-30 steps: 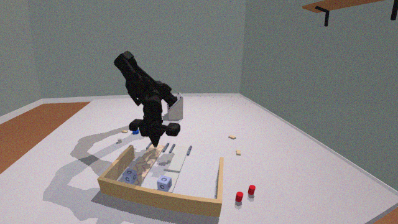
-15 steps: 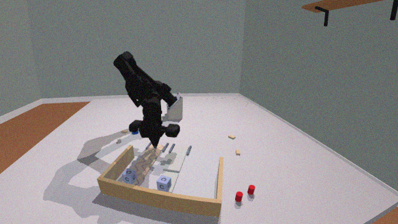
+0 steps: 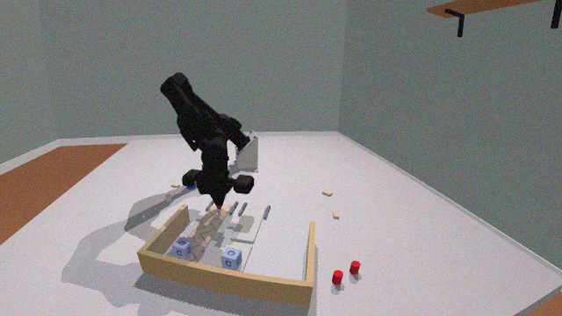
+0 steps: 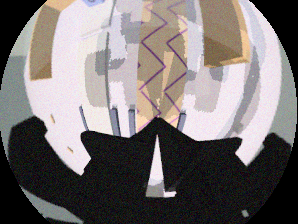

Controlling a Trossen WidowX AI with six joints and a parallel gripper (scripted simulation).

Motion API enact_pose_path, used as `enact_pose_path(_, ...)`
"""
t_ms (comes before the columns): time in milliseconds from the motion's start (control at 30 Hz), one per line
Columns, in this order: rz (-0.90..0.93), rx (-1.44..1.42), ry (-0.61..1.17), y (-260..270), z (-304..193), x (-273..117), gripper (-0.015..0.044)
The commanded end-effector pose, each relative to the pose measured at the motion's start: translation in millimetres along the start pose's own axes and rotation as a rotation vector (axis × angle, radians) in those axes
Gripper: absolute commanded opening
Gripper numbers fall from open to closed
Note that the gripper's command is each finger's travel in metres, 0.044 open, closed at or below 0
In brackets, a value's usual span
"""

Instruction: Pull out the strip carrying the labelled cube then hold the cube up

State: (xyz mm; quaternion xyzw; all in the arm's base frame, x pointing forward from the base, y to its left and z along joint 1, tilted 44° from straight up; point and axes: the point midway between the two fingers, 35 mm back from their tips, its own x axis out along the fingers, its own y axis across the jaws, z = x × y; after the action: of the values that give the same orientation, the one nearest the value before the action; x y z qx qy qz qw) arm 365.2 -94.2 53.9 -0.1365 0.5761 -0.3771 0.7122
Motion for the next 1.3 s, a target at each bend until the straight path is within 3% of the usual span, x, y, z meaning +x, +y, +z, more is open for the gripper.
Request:
enact_pose_path(0,-0.001,-0.002,0.000,0.0,0.1,1.3,0.0000)
enact_pose_path(1267,-0.001,-0.002,0.001,1.4,-12.9,4.2,0.0000)
